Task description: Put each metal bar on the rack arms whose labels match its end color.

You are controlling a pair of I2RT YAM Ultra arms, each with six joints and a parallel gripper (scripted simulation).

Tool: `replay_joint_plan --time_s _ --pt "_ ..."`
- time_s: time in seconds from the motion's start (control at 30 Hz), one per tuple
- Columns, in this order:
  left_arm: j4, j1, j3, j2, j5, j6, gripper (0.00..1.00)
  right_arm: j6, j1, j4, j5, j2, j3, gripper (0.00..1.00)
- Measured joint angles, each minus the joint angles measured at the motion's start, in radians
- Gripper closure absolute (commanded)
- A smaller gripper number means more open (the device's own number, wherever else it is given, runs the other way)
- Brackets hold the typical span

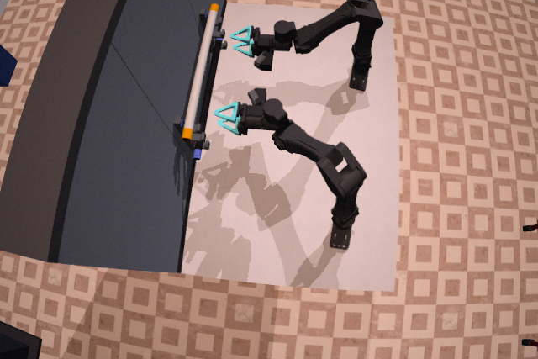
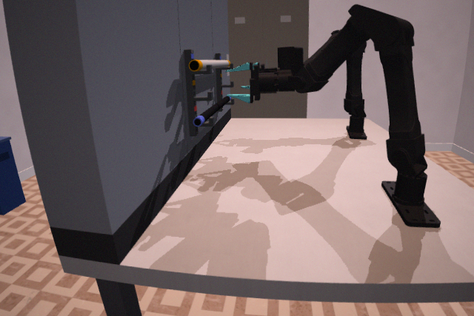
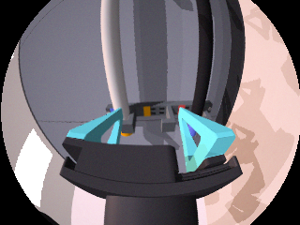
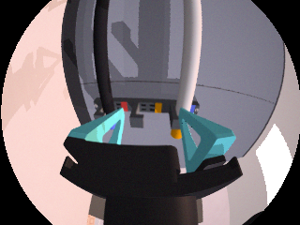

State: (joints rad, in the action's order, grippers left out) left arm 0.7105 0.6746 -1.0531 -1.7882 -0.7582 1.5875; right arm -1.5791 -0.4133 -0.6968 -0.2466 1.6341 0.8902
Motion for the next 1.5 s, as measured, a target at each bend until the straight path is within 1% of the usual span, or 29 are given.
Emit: replay_joint_plan --time_s 0.4,0.77,1.5 --pt "-0.117 0.007 -0.08 0.034 -0.007 0.0 0.25 0.0 0.008 0.123 0.007 -0.046 0.075 0.26" --pt "-0.163 0.008 -0.125 0.04 -0.005 0.0 0.25 0.0 0.016 0.167 0.015 -0.052 0.126 0.26" --pt "-0.184 -0.033 -0.216 -0.027 0.036 0.0 0.25 0.0 0.032 0.177 0.032 0.05 0.232 0.26"
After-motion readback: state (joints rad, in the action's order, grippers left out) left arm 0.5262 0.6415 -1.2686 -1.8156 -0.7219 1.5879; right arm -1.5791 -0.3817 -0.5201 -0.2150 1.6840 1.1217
